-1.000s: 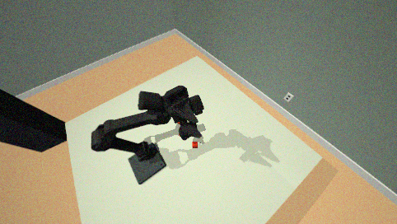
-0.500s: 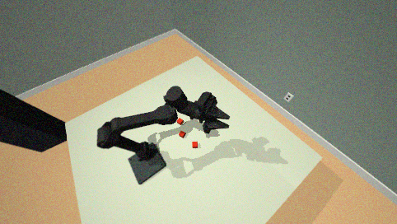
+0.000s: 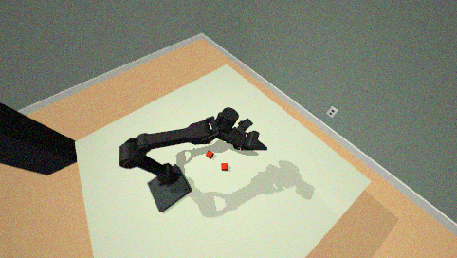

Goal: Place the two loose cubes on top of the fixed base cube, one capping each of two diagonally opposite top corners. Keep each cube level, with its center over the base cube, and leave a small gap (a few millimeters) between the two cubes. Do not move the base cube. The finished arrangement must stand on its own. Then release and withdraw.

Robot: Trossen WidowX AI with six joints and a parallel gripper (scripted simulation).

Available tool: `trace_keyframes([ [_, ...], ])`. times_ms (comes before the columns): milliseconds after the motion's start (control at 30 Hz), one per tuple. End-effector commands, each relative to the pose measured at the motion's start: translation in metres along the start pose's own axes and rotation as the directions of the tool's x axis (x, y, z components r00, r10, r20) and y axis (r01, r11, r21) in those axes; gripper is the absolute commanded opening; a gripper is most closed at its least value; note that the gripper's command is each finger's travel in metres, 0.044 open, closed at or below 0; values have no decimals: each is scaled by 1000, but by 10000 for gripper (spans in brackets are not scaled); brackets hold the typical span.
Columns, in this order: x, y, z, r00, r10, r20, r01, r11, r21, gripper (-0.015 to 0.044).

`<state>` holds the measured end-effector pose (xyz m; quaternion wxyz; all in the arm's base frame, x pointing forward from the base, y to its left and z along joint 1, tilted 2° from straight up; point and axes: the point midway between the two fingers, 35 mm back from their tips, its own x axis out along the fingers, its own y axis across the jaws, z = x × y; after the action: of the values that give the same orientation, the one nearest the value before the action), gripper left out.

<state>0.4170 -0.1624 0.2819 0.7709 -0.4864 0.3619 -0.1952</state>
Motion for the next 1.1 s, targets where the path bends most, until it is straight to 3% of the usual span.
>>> trace_keyframes([
  [0, 3, 70, -21, 937, 344, -63, -316, 910, 270, 265],
  [267, -25, 137, -54, 716, 673, -184, -454, 650, 610, 265],
  [533, -75, 176, -84, 396, 872, -288, -270, 410, 871, 265],
  [1067, -74, 181, -86, 387, 875, -290, -263, 406, 875, 265],
])
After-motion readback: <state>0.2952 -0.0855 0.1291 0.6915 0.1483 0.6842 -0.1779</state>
